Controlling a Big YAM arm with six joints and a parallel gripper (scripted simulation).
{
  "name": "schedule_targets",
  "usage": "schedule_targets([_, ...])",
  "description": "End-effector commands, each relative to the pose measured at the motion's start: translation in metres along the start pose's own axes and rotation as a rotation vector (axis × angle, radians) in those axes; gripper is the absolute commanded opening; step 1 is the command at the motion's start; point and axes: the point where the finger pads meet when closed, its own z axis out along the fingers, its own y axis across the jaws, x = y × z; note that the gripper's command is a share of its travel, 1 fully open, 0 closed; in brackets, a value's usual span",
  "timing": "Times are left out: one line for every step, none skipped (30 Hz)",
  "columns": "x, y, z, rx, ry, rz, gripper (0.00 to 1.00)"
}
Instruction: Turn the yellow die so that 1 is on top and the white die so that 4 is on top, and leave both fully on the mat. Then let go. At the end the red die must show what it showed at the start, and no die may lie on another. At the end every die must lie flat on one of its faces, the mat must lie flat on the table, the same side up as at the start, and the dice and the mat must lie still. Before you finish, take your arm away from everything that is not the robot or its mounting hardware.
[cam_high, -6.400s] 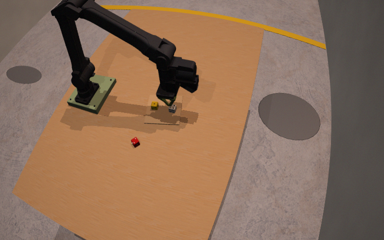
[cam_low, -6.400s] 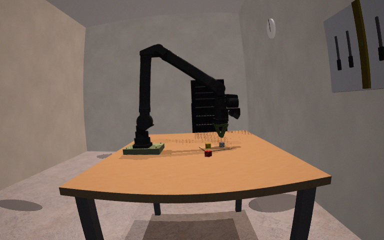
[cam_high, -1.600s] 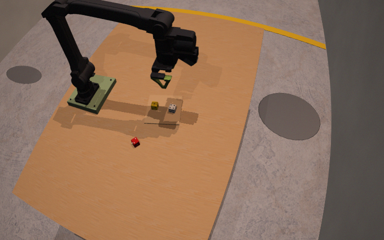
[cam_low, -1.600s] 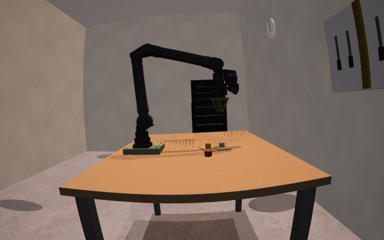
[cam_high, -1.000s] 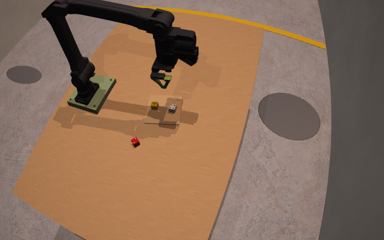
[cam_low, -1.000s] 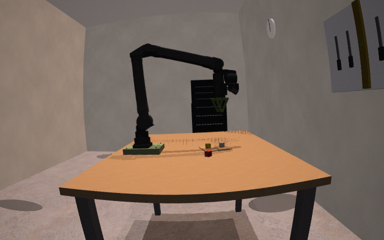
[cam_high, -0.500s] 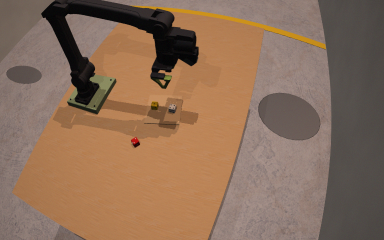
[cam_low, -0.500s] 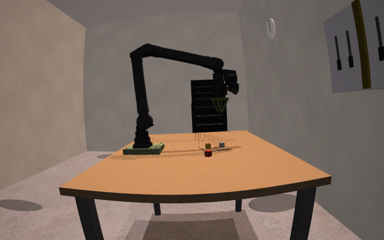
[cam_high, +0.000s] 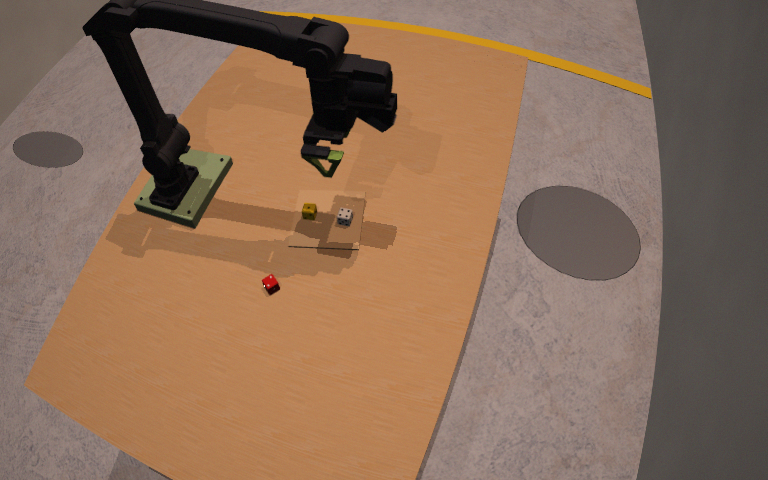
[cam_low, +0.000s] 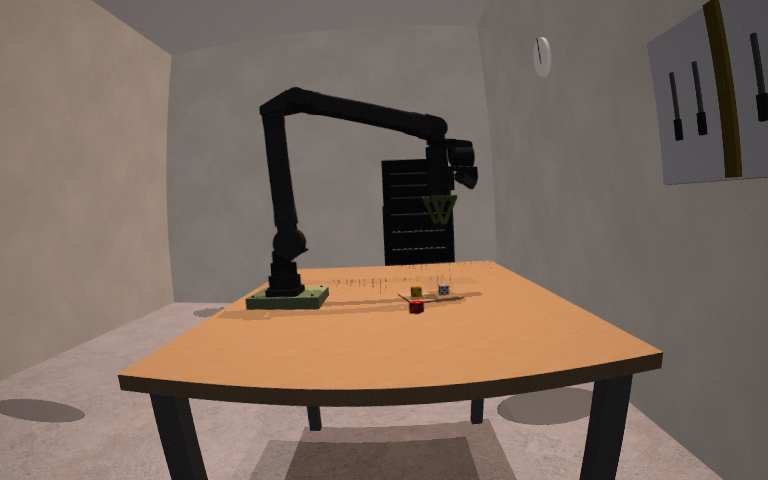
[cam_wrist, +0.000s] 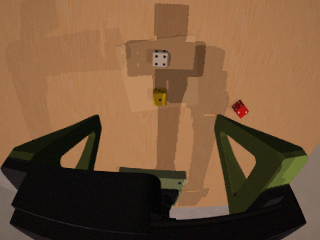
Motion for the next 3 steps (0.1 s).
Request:
schedule_targets([-0.0211, -0.0074, -0.0364, 0.004, -0.089, 0.0, 1.0])
schedule_targets([-0.0211, -0.0074, -0.0364, 0.004, -0.089, 0.0, 1.0])
schedule_targets([-0.0211, -0.0074, -0.0364, 0.004, -0.089, 0.0, 1.0])
